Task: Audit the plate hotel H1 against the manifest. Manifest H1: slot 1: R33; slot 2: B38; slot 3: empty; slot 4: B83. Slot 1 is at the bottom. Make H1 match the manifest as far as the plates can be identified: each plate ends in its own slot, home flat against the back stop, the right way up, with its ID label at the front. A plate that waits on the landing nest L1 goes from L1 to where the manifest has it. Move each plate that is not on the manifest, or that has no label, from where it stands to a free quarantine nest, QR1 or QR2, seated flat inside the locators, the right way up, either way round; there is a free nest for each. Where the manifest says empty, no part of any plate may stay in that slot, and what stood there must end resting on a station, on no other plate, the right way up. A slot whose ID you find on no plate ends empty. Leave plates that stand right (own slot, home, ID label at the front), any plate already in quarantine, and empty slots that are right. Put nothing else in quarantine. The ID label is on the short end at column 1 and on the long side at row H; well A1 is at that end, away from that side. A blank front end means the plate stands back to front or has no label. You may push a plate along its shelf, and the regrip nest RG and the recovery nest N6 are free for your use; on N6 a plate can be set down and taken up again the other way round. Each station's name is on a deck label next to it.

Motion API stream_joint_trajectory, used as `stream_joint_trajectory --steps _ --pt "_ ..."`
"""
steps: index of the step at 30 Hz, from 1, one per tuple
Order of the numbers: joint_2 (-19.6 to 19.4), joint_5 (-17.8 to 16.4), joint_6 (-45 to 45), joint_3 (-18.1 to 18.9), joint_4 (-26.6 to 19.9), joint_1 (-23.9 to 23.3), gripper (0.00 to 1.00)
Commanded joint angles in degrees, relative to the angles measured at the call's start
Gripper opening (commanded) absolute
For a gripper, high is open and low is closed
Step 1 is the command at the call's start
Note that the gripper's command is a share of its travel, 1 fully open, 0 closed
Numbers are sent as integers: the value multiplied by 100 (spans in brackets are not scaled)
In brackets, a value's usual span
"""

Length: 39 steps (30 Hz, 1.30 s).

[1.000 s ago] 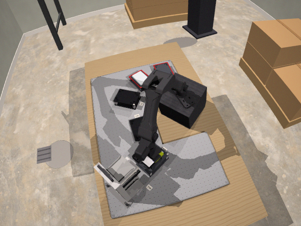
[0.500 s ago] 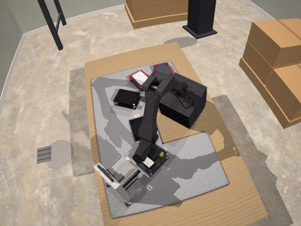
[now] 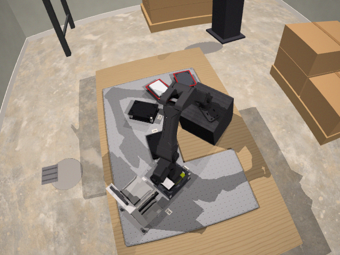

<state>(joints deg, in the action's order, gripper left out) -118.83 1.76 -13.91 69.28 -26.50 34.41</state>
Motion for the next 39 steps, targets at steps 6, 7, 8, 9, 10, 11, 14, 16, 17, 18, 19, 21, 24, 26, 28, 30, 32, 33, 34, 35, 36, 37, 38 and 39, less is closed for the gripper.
stream_joint_trajectory --steps 6,7,8,9,10,11,14,16,17,18,19,21,24,26,28,30,32,33,34,35,36,37,38,39 --pt "23 -7 8 21 21 -9 100" --pt "23 -7 8 21 21 -9 100" --pt "23 -7 8 21 21 -9 100" --pt "23 -7 8 21 21 -9 100" --pt "23 -7 8 21 21 -9 100" --pt "23 -7 8 21 21 -9 100" --pt "23 -7 8 21 21 -9 100" --pt "23 -7 8 21 21 -9 100" --pt "23 -7 8 21 21 -9 100" --pt "23 -7 8 21 21 -9 100" --pt "23 -7 8 21 21 -9 100" --pt "236 -16 17 64 -165 -32 100" --pt "399 -13 3 145 -336 -11 100" --pt "504 -10 -6 168 -454 2 100" --pt "607 -8 -15 184 -573 16 100" --pt "709 -6 -24 204 -693 29 100" --pt "709 -6 -24 204 -693 29 100" --pt "758 -5 -27 215 -755 36 100" --pt "807 -4 -31 228 -816 43 100" --pt "856 -2 -33 241 -877 50 100" --pt "904 -1 -35 255 -939 57 100" --pt "951 0 -36 270 -1002 64 100" --pt "998 1 -38 286 -1064 72 100" --pt "1044 2 -40 303 -1127 76 100"
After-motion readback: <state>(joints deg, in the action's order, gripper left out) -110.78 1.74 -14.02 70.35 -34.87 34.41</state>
